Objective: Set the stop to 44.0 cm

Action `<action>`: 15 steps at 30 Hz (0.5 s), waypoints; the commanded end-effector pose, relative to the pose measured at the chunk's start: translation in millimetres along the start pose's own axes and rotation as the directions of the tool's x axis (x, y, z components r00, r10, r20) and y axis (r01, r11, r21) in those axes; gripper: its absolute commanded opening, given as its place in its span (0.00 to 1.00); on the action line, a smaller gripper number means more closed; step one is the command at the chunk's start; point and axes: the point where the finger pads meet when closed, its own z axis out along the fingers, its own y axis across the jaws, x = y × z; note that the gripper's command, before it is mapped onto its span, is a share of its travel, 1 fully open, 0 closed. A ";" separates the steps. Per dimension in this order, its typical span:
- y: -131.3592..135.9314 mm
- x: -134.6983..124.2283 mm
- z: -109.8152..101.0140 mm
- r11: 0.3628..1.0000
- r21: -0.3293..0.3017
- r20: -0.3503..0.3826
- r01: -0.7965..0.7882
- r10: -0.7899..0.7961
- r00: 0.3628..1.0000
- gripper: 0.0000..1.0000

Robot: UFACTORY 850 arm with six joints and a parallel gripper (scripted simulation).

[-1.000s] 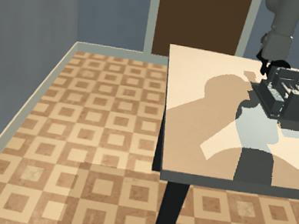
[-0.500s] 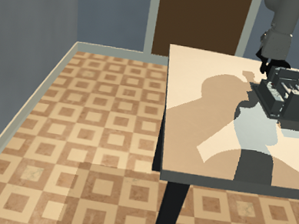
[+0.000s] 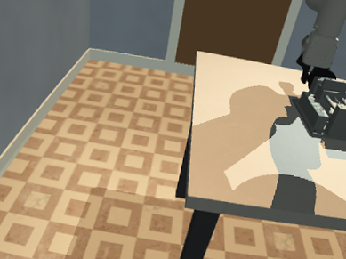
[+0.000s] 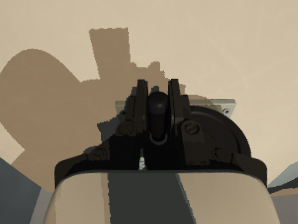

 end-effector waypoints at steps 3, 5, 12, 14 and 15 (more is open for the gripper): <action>-0.7 0.3 -2.6 1.000 -0.001 0.000 0.000 0.000 1.000 0.06; -0.7 0.3 -3.0 1.000 -0.001 0.000 0.000 0.000 1.000 0.06; -1.0 0.3 -6.1 1.000 -0.001 0.000 0.000 0.000 1.000 0.06; -1.0 0.3 -6.9 1.000 -0.001 0.000 0.000 0.000 1.000 0.06; -1.1 0.3 -7.3 1.000 -0.001 0.000 0.000 0.000 1.000 0.06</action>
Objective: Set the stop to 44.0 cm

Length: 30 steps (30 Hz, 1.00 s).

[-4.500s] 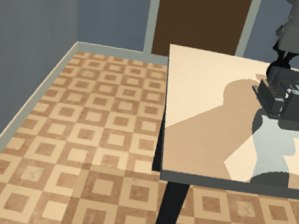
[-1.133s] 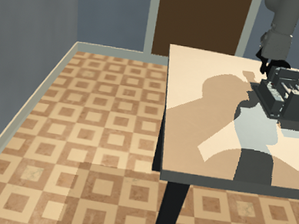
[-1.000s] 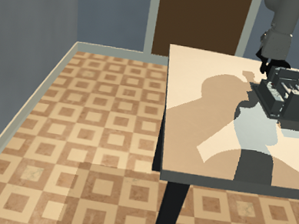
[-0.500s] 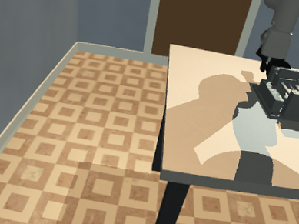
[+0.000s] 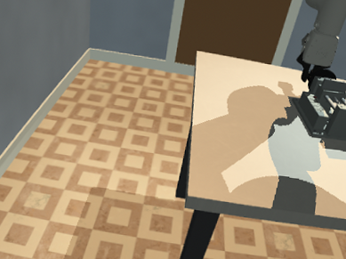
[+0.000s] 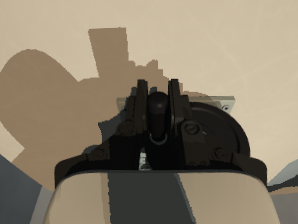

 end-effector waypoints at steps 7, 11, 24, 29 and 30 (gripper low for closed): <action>-0.3 0.3 -3.6 1.000 -0.001 0.000 0.000 0.000 1.000 0.06; -0.1 0.3 -5.2 1.000 -0.001 0.000 0.000 0.000 1.000 0.06; 0.3 0.3 -9.1 1.000 -0.001 0.000 0.000 0.000 1.000 0.06; 0.8 0.3 -11.1 1.000 -0.001 0.000 0.000 0.000 1.000 0.06; 0.9 0.3 -11.5 1.000 -0.001 0.000 0.000 0.000 1.000 0.06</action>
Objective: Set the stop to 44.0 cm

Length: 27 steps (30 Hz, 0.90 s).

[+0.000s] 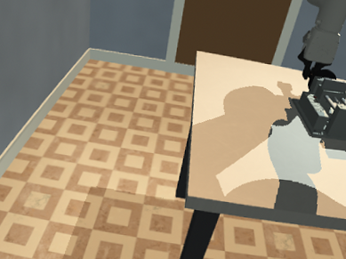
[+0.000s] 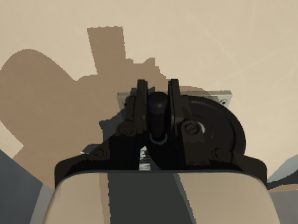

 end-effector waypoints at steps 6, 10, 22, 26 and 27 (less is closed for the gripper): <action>0.7 0.3 -3.6 1.000 0.000 -0.001 0.000 0.000 1.000 0.06; 0.9 0.3 -4.2 1.000 0.000 -0.001 0.000 0.000 1.000 0.06; 2.1 0.3 -7.2 1.000 0.000 -0.001 0.000 0.000 1.000 0.06; 2.4 0.3 -7.8 1.000 0.000 -0.001 0.000 0.000 1.000 0.06; 2.4 0.3 -7.8 1.000 0.000 -0.001 0.000 0.000 1.000 0.06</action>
